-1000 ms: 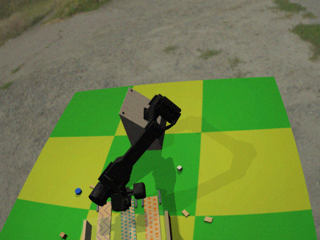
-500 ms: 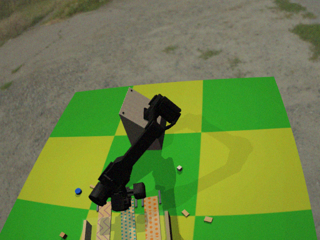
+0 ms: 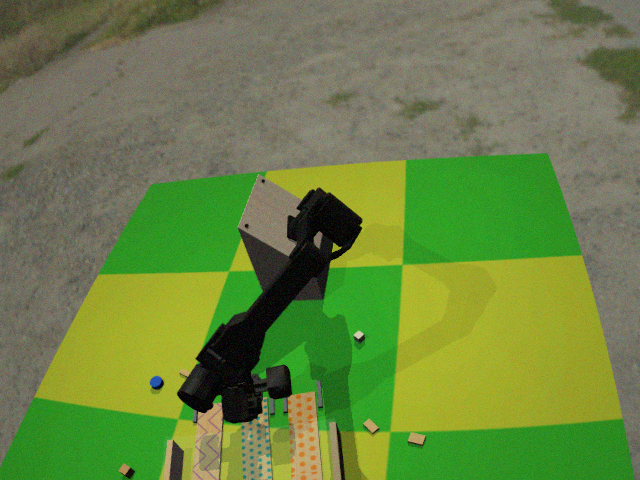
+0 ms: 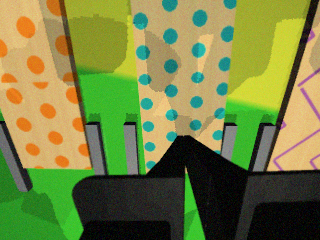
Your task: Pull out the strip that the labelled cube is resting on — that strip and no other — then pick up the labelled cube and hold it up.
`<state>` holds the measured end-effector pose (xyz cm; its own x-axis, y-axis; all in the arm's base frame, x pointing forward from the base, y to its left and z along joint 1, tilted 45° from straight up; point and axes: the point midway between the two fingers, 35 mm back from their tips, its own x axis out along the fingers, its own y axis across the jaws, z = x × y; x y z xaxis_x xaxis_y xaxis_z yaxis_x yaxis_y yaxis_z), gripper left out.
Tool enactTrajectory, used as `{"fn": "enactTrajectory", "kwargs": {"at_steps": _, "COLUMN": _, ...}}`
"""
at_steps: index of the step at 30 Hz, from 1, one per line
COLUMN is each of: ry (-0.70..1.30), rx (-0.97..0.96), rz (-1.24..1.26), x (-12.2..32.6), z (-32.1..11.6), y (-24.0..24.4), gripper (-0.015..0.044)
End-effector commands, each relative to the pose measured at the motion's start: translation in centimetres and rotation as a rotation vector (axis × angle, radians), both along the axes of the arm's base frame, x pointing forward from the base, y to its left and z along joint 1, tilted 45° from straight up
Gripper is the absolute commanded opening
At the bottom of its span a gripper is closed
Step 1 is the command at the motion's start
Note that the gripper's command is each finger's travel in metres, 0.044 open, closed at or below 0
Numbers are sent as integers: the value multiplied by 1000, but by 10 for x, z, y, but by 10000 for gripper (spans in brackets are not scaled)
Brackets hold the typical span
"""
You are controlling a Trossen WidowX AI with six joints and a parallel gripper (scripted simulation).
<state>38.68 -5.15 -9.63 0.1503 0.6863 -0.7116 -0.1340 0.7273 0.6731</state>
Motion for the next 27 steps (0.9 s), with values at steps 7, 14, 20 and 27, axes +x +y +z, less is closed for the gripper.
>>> {"fn": "enactTrajectory", "kwargs": {"at_steps": 7, "ry": 5, "rx": 5, "rz": -1, "x": 1, "z": -2, "y": 3, "gripper": 0}}
{"fn": "enactTrajectory", "kwargs": {"at_steps": 14, "ry": 5, "rx": 5, "rz": -1, "x": 1, "z": -3, "y": 4, "gripper": 0}}
{"fn": "enactTrajectory", "kwargs": {"at_steps": 20, "ry": 5, "rx": 5, "rz": -1, "x": 1, "z": -3, "y": 4, "gripper": 0}}
{"fn": "enactTrajectory", "kwargs": {"at_steps": 27, "ry": 5, "rx": 5, "rz": -1, "x": -1, "z": -4, "y": 4, "gripper": 0}}
